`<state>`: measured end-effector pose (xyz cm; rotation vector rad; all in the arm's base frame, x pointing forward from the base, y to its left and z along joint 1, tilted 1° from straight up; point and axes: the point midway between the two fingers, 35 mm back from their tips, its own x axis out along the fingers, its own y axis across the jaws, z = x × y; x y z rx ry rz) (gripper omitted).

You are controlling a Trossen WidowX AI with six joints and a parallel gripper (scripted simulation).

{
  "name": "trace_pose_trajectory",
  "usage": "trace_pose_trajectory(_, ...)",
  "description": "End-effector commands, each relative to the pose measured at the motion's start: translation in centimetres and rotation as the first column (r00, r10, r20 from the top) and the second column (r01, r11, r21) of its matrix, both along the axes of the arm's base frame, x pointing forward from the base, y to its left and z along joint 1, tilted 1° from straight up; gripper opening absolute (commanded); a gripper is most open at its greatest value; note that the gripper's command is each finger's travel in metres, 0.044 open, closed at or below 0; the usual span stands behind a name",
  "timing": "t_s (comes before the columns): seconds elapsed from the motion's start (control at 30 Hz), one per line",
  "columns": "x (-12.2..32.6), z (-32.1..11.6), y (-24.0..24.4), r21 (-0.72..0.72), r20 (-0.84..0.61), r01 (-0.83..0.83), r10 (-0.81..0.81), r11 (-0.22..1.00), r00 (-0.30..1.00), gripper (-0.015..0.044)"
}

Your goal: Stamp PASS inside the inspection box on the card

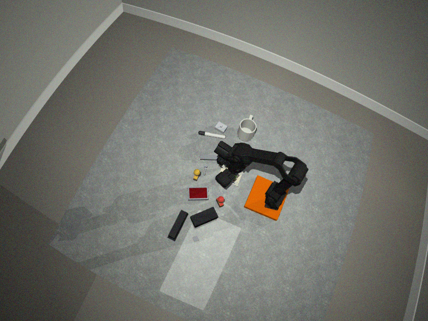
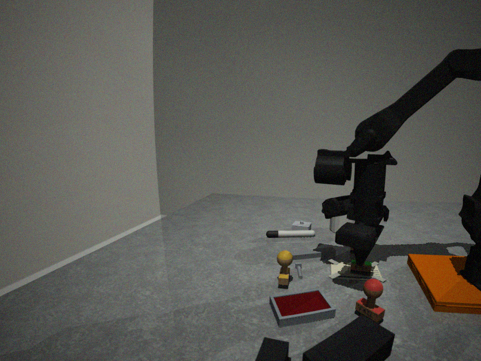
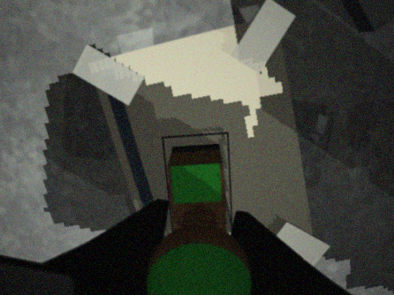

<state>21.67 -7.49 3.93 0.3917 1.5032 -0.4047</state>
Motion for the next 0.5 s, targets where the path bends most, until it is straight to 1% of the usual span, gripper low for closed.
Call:
trace_pose_trajectory(0.0,-0.03,0.16,-0.01,-0.001,-0.002,-0.005,0.005,1.0,1.0,0.0)
trace_pose_trajectory(0.47,-0.05,0.82,-0.01,-0.001,-0.002,-0.005,0.005,1.0,1.0,0.0)
